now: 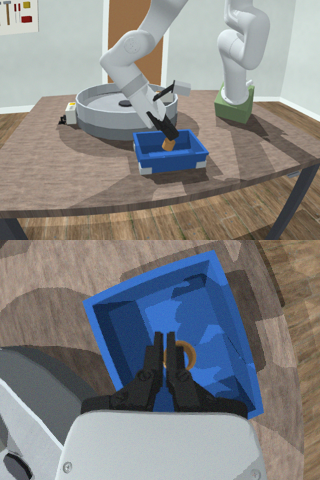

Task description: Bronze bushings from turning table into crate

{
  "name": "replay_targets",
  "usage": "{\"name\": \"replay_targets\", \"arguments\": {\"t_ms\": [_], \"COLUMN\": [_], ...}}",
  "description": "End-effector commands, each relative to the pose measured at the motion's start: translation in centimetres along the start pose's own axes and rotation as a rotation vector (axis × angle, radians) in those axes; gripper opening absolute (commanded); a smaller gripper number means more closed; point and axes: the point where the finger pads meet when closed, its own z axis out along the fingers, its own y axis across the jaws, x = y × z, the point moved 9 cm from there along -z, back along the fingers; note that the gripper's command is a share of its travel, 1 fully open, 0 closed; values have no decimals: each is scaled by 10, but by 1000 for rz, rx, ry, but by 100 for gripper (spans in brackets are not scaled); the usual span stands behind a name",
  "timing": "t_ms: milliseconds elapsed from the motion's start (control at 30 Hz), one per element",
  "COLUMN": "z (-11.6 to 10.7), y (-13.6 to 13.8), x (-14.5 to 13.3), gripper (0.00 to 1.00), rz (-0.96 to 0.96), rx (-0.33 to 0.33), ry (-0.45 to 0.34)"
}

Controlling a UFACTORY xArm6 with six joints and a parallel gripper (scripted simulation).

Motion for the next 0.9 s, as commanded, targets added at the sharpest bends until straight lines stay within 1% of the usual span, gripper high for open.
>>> {"name": "replay_targets", "arguments": {"t_ms": [0,367,867], "z": [4,10,10], "y": [1,1,1], "x": [-5,-9,-10], "gripper": [0,0,0], "rz": [-2,-2,-2], "rx": [-1,-1,-1], "ry": [-2,-2,-2]}}
